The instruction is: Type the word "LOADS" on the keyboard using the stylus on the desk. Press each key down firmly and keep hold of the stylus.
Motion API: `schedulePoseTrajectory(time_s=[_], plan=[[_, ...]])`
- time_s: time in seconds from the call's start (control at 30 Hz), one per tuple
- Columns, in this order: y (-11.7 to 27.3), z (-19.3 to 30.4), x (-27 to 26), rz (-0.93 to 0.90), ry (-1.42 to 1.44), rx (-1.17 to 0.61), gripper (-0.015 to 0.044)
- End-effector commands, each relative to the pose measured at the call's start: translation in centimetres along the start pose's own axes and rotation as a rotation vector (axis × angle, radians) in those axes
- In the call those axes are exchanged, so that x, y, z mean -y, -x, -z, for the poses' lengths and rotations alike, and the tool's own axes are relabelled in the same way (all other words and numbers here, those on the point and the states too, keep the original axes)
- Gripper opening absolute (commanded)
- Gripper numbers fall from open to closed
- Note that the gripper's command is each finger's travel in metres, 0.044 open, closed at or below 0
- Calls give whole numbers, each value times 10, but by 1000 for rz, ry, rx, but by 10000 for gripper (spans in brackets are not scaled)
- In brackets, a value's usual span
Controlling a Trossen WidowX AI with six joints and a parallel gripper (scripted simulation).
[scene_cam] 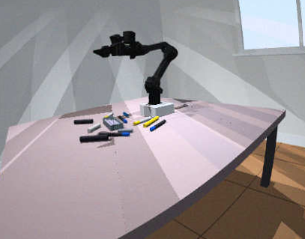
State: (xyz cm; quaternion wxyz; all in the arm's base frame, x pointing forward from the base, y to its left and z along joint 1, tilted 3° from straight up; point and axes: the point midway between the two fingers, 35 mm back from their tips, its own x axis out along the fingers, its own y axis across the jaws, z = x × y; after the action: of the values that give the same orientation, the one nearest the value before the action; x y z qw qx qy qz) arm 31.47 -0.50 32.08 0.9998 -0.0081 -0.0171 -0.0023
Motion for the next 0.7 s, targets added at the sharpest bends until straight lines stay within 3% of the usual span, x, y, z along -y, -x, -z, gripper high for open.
schedulePoseTrajectory(time_s=[0.0,0.27,0.5,0.67], plan=[[-2,2,0,-1,-3,-12,414],[-43,113,-21,-30,-139,-544,204],[-33,222,-41,24,-236,-1090,20],[-2,285,-53,120,-265,-1477,0]])
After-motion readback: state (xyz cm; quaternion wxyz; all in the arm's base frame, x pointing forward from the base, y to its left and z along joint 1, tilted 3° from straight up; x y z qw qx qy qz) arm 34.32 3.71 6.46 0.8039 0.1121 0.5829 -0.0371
